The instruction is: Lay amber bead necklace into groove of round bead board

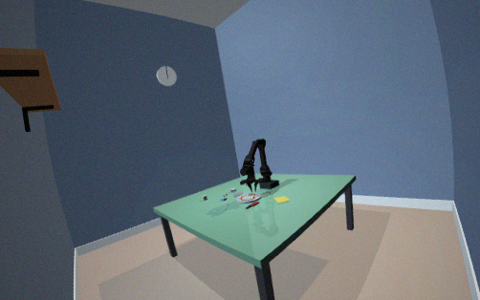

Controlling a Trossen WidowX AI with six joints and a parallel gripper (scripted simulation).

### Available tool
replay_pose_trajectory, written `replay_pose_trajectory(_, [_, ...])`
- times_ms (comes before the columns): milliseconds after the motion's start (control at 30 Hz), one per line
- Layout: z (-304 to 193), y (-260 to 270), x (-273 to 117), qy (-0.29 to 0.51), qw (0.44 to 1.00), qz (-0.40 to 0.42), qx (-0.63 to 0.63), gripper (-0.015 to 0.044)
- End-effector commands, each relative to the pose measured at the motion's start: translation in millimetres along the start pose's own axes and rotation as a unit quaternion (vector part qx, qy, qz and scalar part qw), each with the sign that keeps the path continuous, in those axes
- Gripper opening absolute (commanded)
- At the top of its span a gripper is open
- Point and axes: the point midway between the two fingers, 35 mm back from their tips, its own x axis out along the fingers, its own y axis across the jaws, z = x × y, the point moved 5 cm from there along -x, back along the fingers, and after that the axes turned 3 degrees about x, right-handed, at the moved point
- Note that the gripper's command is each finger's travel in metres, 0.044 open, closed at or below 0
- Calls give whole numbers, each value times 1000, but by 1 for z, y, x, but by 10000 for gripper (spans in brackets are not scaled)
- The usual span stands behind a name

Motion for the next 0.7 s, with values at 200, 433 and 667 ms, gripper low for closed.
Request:
replay_pose_trajectory(200, [0, 0, 5, 1, 1000, 1, 1, 120])
replay_pose_trajectory(433, [-1, 1, 16, 3, 1000, 3, 2, 120])
replay_pose_trajectory(667, [-3, 1, 28, 6, 1000, 4, 3, 120])
